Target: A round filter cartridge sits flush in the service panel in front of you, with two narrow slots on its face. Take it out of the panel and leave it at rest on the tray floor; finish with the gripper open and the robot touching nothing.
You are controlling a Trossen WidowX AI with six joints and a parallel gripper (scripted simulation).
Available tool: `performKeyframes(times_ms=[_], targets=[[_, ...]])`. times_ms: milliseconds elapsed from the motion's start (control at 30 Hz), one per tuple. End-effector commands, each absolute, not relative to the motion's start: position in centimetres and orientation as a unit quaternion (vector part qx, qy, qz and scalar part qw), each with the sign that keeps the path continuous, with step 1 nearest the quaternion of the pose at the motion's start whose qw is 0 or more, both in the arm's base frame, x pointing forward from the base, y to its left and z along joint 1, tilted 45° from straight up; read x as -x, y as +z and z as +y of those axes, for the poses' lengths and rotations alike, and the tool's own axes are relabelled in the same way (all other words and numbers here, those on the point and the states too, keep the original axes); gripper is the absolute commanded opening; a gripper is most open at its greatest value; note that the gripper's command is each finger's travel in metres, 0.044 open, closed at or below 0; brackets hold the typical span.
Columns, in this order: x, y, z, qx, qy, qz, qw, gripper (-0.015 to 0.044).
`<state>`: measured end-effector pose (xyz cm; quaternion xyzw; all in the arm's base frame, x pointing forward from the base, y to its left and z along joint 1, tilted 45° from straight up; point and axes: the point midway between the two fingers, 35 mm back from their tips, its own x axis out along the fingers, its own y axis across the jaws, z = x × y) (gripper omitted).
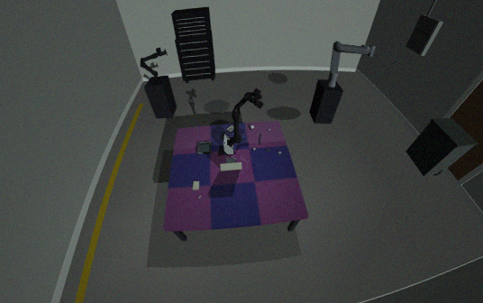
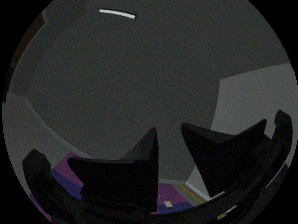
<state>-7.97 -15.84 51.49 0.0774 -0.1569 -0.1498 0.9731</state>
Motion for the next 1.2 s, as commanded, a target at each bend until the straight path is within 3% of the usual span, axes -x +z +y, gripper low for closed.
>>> performKeyframes(times_ms=[0, 433, 767, 967, 1167], targets=[[2.9, 52.6, -10.9, -0.022, -0.127, -0.111, 0.985, 0.0096], [-14.1, 48.0, -1.8, 0.014, -0.059, 0.057, 0.997, 0.0096], [-26.5, 37.1, -3.0, -0.04, -0.001, 0.204, 0.978, 0.0096], [-30.1, 28.5, -6.4, -0.131, 0.035, 0.27, 0.953, 0.0096], [-29.8, 19.9, -9.5, -0.275, 0.087, 0.297, 0.91, 0.0096]])
